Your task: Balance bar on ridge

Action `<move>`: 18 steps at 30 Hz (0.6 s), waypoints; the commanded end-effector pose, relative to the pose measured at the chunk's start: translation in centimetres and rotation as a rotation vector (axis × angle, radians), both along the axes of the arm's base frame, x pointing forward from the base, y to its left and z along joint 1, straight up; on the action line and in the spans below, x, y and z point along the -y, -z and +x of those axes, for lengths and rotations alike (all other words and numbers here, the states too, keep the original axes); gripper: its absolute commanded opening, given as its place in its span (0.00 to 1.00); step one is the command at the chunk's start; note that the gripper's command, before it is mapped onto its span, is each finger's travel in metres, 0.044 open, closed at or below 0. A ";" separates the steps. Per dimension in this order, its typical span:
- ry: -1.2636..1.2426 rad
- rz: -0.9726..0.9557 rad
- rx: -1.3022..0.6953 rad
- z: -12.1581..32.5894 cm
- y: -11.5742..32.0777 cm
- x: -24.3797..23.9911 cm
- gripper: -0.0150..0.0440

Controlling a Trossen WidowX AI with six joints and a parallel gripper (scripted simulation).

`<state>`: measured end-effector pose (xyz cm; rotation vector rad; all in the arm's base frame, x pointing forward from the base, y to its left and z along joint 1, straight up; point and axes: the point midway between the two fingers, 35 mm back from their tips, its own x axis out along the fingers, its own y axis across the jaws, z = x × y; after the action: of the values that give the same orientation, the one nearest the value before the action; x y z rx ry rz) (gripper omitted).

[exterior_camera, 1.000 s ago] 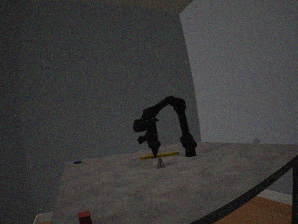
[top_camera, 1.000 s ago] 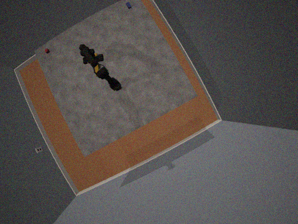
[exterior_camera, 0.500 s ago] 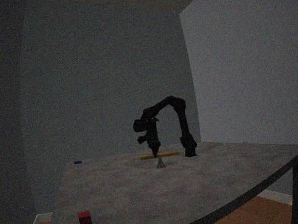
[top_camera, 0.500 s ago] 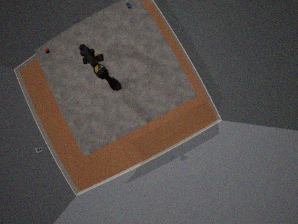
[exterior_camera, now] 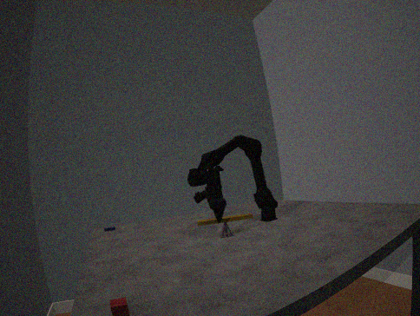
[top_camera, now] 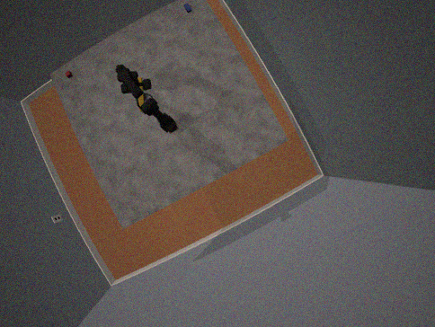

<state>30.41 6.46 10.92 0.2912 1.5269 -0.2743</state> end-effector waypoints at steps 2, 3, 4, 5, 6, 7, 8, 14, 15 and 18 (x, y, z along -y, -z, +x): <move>0.000 0.000 0.000 0.0 0.0 0.0 1.00; 0.000 0.000 0.000 0.0 0.0 0.0 1.00; 0.000 0.000 0.000 0.0 0.0 0.0 1.00; 0.000 0.000 0.000 0.0 -0.2 0.0 1.00; 0.000 0.000 0.000 0.1 -0.7 0.0 1.00; 0.000 0.000 0.000 0.2 -1.6 0.0 1.00; 0.000 0.000 0.000 0.3 -2.7 -0.1 1.00; 0.000 0.000 0.000 -0.1 -9.3 0.0 1.00; 0.000 0.000 0.000 -0.2 -9.8 0.1 1.00; 0.000 0.000 0.000 -0.3 -10.0 0.1 1.00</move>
<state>30.41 6.44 20.73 0.2957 1.5074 -0.2681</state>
